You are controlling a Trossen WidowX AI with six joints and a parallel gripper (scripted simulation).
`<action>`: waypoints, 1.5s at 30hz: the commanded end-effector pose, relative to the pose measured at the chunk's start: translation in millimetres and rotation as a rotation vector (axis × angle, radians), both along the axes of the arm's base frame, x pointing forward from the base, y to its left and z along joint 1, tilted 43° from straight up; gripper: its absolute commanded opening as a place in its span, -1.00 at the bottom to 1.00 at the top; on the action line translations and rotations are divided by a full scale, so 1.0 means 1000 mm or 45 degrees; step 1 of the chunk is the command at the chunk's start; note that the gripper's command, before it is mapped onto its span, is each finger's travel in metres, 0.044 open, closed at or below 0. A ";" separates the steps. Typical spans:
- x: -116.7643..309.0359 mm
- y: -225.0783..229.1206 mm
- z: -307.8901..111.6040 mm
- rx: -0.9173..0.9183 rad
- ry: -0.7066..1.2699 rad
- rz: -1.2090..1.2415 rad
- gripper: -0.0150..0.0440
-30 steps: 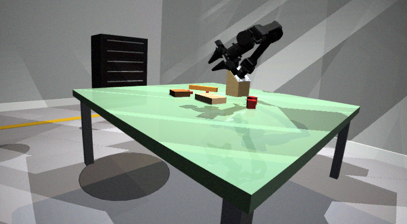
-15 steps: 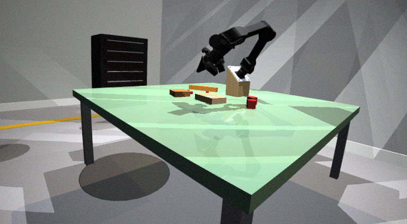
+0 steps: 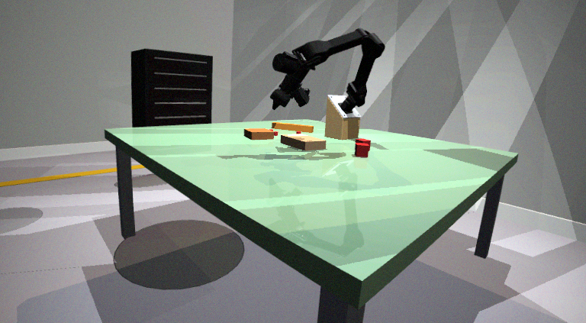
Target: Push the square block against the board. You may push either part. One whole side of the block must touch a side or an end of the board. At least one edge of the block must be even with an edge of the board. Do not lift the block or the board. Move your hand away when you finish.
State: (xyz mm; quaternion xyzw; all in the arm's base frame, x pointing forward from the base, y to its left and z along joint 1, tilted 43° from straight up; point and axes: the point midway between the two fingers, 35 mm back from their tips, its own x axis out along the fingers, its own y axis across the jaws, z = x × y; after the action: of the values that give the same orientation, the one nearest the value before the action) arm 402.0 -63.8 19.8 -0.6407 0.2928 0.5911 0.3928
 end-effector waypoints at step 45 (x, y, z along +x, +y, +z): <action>-0.134 -0.055 -0.154 0.876 0.679 -1.434 -0.49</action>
State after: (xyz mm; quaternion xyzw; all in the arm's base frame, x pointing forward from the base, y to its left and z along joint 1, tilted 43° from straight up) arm 270.2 -123.4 -132.4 -0.0762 0.4629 0.4928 0.7328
